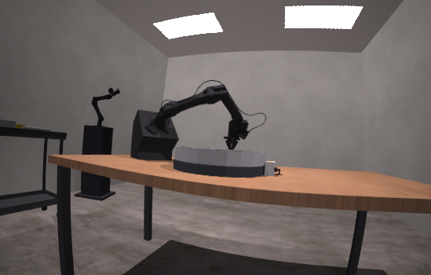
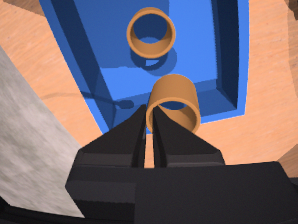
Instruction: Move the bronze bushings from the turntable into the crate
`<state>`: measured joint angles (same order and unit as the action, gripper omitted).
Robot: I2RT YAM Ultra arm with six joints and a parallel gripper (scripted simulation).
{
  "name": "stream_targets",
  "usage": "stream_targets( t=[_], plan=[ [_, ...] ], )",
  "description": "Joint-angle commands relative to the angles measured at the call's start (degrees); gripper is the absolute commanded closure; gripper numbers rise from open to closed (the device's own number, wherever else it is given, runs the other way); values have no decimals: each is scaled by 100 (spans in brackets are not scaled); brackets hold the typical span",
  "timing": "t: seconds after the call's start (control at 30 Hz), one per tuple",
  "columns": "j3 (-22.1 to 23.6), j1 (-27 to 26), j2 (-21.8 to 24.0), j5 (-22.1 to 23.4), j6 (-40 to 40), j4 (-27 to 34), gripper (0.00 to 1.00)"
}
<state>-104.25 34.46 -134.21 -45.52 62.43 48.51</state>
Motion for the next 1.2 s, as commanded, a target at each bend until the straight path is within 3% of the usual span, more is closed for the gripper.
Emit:
stream_targets(
  t=[0.0,0.93,1.07,1.17],
  plan=[
    [-50,204,191,-32,-29,-65,100],
    [-141,208,186,-34,-14,-21,100],
    [-200,221,-64,-44,32,77,100],
    [-212,219,127,-43,38,86,100]
  ],
)
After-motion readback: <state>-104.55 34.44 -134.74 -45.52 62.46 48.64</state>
